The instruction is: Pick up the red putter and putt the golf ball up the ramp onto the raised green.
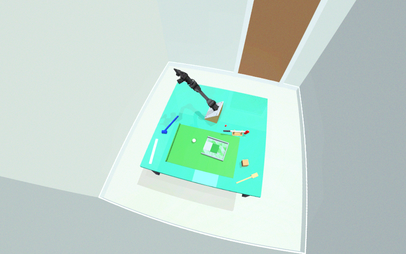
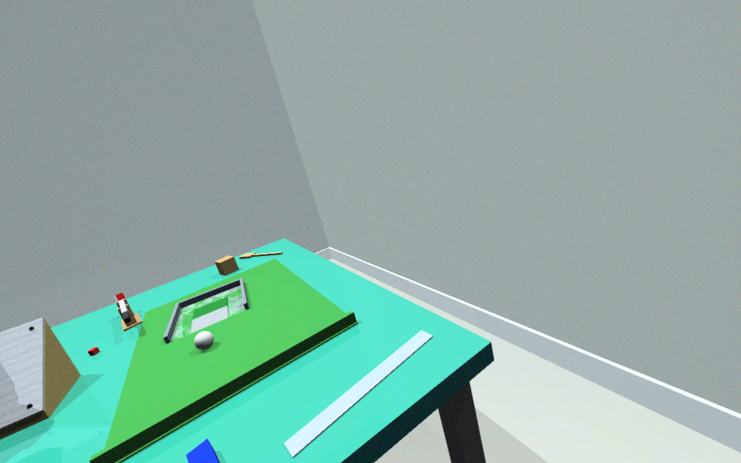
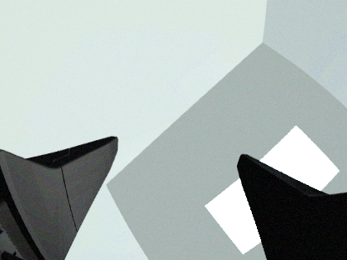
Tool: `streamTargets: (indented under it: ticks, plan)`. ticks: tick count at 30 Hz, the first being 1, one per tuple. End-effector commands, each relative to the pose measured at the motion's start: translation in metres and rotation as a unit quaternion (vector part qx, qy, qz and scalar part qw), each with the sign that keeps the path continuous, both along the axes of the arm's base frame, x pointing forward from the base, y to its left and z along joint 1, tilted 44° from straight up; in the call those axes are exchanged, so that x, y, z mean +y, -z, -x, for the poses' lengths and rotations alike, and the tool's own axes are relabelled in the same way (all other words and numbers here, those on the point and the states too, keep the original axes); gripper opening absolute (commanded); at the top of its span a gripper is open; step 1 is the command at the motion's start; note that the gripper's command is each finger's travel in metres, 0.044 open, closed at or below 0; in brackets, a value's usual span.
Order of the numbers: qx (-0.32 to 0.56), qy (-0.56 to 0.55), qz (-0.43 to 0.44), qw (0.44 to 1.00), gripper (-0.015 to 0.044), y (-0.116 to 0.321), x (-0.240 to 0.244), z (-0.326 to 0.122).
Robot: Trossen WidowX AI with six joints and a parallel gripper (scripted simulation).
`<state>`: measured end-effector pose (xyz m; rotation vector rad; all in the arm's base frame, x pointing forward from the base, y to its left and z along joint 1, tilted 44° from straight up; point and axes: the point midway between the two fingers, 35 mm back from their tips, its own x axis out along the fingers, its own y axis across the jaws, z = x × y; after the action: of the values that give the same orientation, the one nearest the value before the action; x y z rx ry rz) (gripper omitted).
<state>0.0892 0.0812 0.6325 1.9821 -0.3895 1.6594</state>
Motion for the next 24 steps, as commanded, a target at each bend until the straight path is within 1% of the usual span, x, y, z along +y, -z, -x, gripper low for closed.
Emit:
streamTargets:
  ticks: [1, 2, 8, 18, 21, 24]
  plan:
    - [0.001, 0.001, 0.002, 1.000, 0.0426, 0.000, 0.001, -0.001]
    - [0.004, 0.004, 0.008, 1.000, 0.0440, 0.001, 0.005, -0.003]
    - [0.039, 0.046, 0.095, 0.994, 0.0440, 0.021, 0.054, -0.036]
    - [0.093, 0.148, 0.201, 0.964, 0.0440, 0.056, 0.100, -0.085]
    - [0.111, 0.187, 0.261, 0.940, 0.0440, 0.078, 0.125, -0.109]
    - [0.127, 0.233, 0.342, 0.902, 0.0440, 0.110, 0.155, -0.138]
